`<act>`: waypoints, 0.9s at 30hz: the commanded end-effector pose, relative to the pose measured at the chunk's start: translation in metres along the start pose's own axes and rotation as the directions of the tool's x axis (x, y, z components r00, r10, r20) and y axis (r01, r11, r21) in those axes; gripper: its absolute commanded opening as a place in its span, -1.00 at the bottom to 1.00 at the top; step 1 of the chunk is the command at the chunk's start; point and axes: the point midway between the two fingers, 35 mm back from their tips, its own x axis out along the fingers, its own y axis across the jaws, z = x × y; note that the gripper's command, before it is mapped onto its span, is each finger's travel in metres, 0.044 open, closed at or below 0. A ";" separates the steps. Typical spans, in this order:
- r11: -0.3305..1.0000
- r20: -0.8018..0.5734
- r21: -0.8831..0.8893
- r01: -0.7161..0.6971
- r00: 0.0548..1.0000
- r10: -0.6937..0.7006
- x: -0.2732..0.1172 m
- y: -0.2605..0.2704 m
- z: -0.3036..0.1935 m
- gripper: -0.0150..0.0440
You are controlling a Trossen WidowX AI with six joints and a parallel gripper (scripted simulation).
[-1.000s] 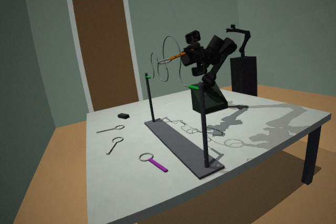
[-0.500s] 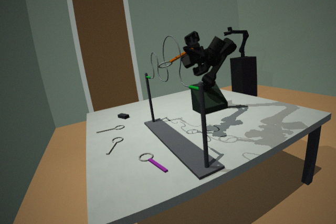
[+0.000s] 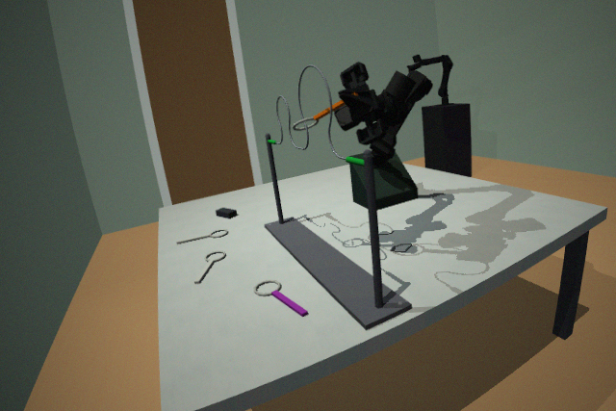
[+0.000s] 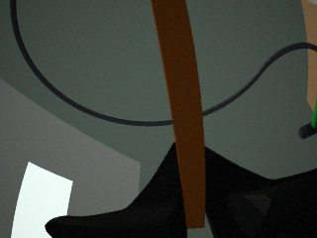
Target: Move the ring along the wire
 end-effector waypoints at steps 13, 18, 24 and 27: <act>0.967 -0.014 -0.227 0.119 0.992 -0.125 -0.008 -0.046 0.005 -1.00; 0.937 -0.012 -0.311 0.162 0.985 -0.175 -0.012 -0.061 0.010 -1.00; 0.876 -0.001 -0.428 0.221 0.969 -0.245 -0.019 -0.081 0.018 -1.00; 0.838 0.007 -0.485 0.249 0.960 -0.280 -0.024 -0.091 0.024 -1.00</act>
